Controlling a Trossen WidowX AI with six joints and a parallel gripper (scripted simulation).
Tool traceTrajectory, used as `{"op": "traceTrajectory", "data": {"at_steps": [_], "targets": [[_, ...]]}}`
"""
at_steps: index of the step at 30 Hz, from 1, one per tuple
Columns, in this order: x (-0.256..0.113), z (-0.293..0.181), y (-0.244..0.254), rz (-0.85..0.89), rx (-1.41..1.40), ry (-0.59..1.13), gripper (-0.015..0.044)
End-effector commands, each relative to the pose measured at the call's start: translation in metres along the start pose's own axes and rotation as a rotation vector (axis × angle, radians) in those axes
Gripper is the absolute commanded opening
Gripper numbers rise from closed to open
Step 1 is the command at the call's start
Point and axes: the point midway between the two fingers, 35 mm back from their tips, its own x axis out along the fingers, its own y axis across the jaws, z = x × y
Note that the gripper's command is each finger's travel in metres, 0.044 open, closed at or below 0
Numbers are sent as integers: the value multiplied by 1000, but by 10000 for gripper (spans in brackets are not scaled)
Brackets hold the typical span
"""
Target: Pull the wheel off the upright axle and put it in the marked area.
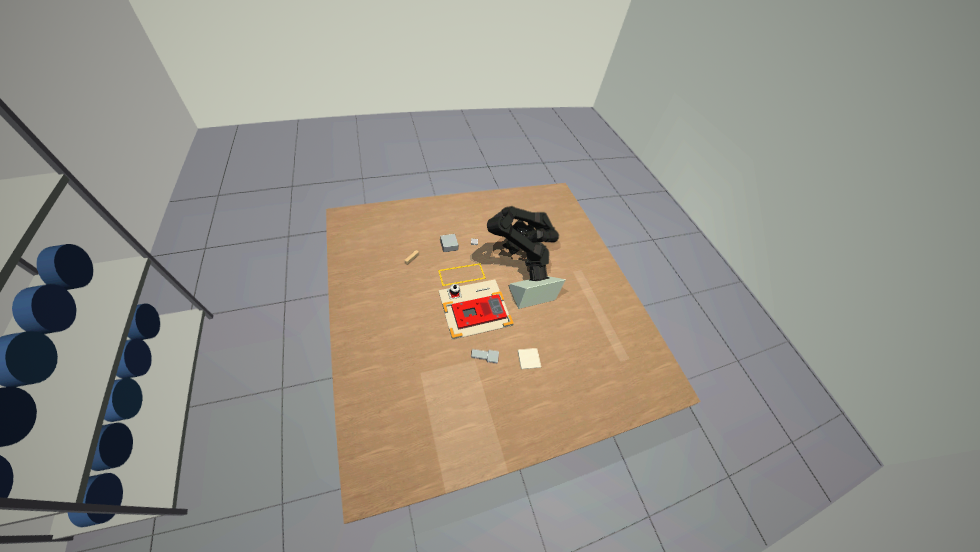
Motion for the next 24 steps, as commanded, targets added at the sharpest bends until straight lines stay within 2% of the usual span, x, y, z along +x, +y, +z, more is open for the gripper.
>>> {"op": "traceTrajectory", "data": {"at_steps": [1, 4, 24], "targets": [[0, 0, 0, 3, 1, 1, 374], [1, 1, 3, 44, 23, 11, 300], [13, 16, 35, 582, 255, 307, 300]]}}
